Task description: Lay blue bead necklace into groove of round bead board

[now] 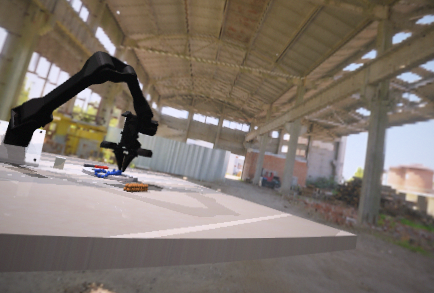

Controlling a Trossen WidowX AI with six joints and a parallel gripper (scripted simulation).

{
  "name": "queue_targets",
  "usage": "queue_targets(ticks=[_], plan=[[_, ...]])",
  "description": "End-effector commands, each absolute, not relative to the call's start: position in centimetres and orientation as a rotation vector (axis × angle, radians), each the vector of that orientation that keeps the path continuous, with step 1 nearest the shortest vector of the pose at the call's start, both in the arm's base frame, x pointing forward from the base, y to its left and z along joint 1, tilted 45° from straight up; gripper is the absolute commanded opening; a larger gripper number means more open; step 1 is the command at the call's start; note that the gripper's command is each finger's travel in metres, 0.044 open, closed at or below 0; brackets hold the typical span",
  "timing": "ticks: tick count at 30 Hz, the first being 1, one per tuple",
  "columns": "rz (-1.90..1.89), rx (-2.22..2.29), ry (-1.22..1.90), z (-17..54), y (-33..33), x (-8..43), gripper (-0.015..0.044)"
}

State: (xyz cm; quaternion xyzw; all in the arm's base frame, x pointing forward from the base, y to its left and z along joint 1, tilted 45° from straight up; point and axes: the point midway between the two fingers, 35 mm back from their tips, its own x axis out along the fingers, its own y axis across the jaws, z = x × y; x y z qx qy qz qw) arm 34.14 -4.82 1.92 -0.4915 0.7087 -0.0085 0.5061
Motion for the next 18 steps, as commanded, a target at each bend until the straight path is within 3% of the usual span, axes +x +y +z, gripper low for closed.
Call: queue_targets(ticks=[1, 12, 18], plan=[[-0.02, -1.19, 1.725, 1.59, -5.33, 33.86, 0.0], [-0.02, -1.19, 1.725, 1.59, -5.33, 33.86, 0.0], [-0.021, -1.185, 1.714, 1.69, -5.04, 34.01, 0.0158]])
